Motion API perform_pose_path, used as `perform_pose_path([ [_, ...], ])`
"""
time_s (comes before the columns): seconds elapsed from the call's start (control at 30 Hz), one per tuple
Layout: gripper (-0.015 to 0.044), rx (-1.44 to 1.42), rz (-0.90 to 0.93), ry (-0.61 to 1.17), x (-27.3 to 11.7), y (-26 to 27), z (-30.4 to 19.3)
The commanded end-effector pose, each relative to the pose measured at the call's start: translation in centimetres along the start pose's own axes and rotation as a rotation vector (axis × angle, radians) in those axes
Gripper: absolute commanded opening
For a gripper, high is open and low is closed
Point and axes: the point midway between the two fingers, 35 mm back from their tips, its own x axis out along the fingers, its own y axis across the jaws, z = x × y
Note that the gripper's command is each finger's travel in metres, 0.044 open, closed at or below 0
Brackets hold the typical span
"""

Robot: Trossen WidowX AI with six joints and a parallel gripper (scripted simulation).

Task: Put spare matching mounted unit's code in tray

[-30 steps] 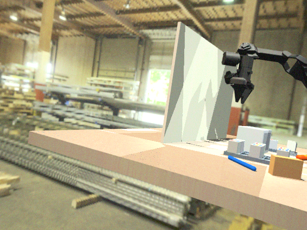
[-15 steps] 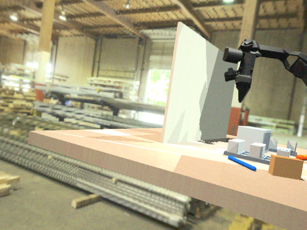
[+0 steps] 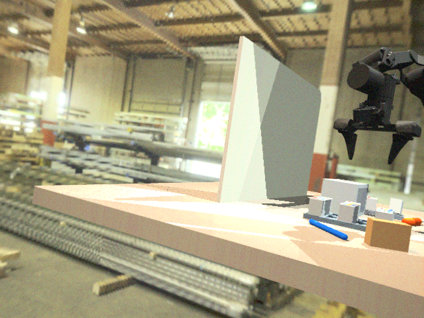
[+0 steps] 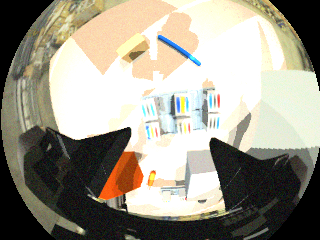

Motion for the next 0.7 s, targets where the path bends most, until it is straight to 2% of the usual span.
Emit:
perform_pose_path([
  [0.0,0.044,-0.287,0.01,0.03,2.4,5.4,0.9],
  [0.23,0.044,-0.306,0.011,0.032,2.6,5.7,0.9],
  [0.4,0.0309,-0.306,0.01,0.033,5.2,5.6,0.4],
  [0.47,0.03,-0.306,0.01,0.033,6.4,5.5,0.2],
  [0.67,0.03,-0.306,0.01,0.033,6.6,5.5,0.1],
])
